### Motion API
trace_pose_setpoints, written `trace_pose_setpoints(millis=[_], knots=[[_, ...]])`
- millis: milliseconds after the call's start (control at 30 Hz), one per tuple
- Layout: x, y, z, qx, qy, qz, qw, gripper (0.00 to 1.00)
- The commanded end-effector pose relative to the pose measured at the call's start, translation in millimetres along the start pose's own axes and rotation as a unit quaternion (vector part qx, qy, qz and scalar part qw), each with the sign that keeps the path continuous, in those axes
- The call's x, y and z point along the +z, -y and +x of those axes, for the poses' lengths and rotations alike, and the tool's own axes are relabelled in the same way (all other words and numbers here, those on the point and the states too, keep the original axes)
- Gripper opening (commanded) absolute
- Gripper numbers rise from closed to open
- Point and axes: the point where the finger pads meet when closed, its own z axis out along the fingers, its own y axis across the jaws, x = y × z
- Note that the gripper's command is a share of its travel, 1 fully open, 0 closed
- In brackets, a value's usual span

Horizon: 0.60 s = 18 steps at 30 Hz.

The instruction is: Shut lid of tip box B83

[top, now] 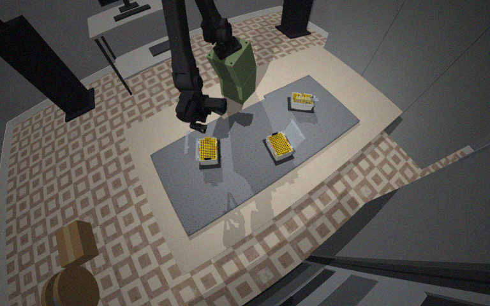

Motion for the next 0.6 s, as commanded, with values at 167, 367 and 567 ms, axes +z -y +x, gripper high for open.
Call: trace_pose_setpoints(millis=[167,367,567], knots=[[-1.7,2.3,0.1,0.000,0.000,0.003,1.000,1.00],[-1.7,2.3,0.1,0.000,0.000,0.003,1.000,1.00],[-0.3,11.2,-9.6,-0.004,0.010,-0.013,1.000,0.00]])
